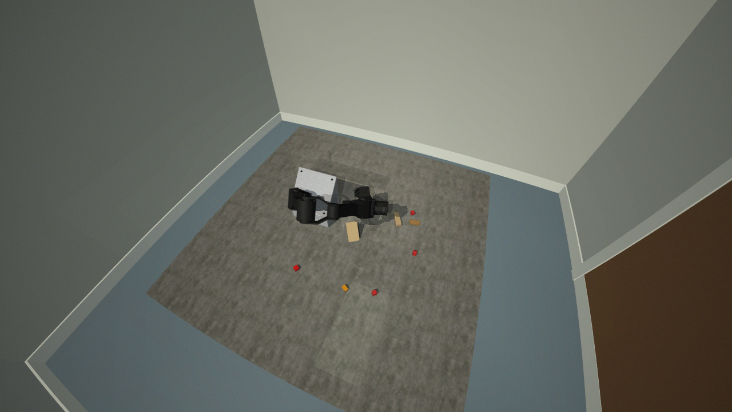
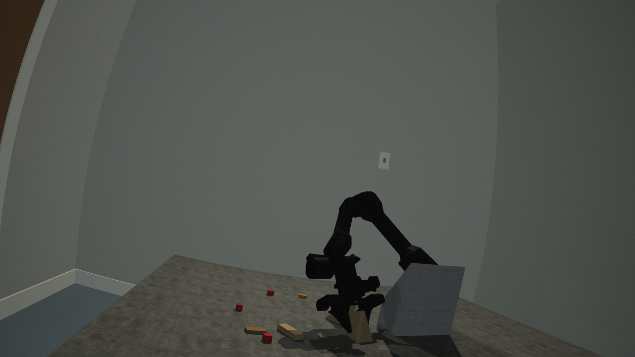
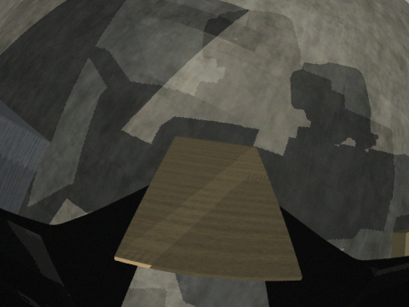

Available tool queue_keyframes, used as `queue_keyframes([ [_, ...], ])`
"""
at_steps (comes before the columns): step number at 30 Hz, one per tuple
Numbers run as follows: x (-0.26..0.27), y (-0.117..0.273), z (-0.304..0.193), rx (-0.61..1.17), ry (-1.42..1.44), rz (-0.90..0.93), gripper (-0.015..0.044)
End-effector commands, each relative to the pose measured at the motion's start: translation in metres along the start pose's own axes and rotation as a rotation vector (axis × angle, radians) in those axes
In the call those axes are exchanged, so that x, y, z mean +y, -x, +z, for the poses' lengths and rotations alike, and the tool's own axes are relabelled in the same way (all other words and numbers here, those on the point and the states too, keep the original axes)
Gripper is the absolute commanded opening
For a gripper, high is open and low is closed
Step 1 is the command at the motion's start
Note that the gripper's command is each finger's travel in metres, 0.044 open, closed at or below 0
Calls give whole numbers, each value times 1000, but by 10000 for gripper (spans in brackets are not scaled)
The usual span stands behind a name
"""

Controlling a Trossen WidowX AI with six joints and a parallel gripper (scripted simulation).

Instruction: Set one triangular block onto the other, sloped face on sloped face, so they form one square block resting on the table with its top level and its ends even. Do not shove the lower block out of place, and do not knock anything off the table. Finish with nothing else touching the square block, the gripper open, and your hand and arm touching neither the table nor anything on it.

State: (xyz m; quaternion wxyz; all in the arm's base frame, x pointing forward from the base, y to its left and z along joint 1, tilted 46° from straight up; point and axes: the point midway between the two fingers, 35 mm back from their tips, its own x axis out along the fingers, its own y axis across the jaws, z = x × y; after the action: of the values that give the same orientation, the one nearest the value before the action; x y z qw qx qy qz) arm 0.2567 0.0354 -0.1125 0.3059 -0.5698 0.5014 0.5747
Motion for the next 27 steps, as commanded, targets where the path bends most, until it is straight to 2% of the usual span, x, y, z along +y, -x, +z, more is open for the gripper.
queue_keyframes([
  [1,0,1,8,92,3,-2,0],
  [27,0,-4,58,762,2,-8,0],
])
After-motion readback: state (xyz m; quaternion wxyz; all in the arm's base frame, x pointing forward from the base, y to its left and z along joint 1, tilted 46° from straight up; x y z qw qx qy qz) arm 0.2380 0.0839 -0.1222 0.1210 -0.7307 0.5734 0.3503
